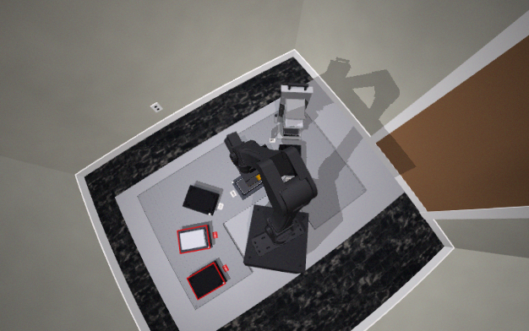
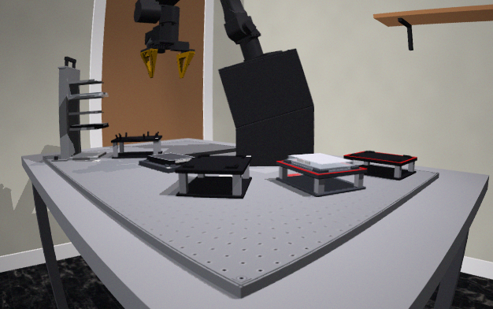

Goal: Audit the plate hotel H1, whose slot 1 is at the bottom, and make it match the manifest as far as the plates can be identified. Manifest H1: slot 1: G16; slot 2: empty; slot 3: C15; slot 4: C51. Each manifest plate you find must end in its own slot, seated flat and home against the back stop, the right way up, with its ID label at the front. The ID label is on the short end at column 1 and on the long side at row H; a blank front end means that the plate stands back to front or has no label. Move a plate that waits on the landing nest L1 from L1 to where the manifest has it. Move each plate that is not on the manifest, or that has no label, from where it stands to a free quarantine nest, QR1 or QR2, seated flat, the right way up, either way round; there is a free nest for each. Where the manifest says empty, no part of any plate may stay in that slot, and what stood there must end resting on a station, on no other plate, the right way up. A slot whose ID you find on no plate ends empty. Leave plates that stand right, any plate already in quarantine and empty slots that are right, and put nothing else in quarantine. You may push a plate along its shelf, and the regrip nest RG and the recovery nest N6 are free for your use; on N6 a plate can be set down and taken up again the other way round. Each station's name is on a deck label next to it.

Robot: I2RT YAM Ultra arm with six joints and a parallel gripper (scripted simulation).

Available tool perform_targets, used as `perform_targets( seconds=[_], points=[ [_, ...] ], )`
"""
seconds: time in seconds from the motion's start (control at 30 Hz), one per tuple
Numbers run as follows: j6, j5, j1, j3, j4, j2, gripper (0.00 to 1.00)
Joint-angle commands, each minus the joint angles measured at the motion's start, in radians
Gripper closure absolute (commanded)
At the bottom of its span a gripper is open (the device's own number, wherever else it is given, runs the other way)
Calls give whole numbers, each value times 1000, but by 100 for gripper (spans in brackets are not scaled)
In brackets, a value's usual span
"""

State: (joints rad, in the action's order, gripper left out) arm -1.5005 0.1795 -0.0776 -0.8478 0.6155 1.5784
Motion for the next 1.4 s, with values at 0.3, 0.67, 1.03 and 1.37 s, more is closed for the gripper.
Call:
perform_targets(
  seconds=[0.3, 0.67, 1.03, 1.37],
  points=[
    [139, -13, 111, -42, 13, -2, 0],
    [367, 52, 188, 20, -103, -53, 0],
    [569, 77, 262, 79, -230, -91, 0],
    [704, 118, 260, 172, -376, -136, 0]
  ],
)
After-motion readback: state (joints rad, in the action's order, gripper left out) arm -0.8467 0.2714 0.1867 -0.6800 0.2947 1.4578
